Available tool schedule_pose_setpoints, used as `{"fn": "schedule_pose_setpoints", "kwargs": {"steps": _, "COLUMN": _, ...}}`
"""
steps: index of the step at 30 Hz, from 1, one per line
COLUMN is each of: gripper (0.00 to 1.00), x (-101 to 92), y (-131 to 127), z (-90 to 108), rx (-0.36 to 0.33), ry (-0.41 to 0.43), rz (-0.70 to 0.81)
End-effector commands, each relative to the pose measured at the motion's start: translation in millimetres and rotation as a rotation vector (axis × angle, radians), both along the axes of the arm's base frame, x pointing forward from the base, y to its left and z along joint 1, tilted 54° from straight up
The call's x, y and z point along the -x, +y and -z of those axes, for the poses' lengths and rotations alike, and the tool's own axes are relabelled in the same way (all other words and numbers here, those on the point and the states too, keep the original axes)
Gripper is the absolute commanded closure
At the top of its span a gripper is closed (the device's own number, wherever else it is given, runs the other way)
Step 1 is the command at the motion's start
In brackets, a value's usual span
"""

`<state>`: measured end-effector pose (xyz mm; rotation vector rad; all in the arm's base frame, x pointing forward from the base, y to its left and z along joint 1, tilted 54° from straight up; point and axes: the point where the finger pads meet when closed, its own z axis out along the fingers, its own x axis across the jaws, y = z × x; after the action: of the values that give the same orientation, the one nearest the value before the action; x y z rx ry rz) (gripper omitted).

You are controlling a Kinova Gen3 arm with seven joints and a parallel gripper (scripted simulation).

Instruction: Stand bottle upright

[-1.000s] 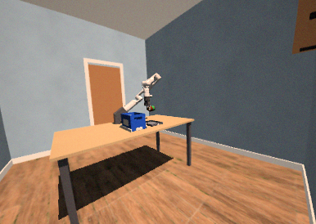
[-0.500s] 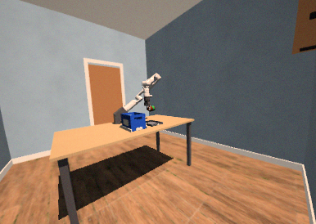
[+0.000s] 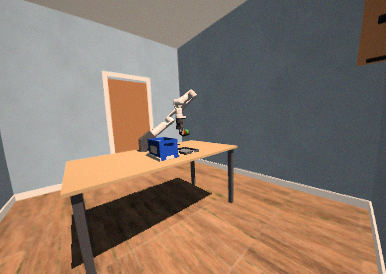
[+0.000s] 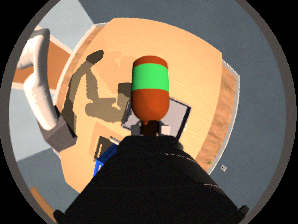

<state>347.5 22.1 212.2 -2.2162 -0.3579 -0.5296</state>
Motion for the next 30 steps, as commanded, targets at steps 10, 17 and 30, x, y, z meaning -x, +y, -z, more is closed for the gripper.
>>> {"fn": "schedule_pose_setpoints", "kwargs": {"steps": 10, "gripper": 1.00, "x": -0.2, "y": -0.3, "z": -0.1, "rx": 0.016, "ry": -0.001, "rz": 0.009}}
{"fn": "schedule_pose_setpoints", "kwargs": {"steps": 17, "gripper": 1.00, "x": -0.3, "y": 0.1, "z": -0.2, "rx": 0.050, "ry": -0.003, "rz": 0.027}}
{"fn": "schedule_pose_setpoints", "kwargs": {"steps": 30, "gripper": 1.00, "x": 0.0, "y": 0.2, "z": -0.6, "rx": 0.117, "ry": -0.009, "rz": 0.064}}
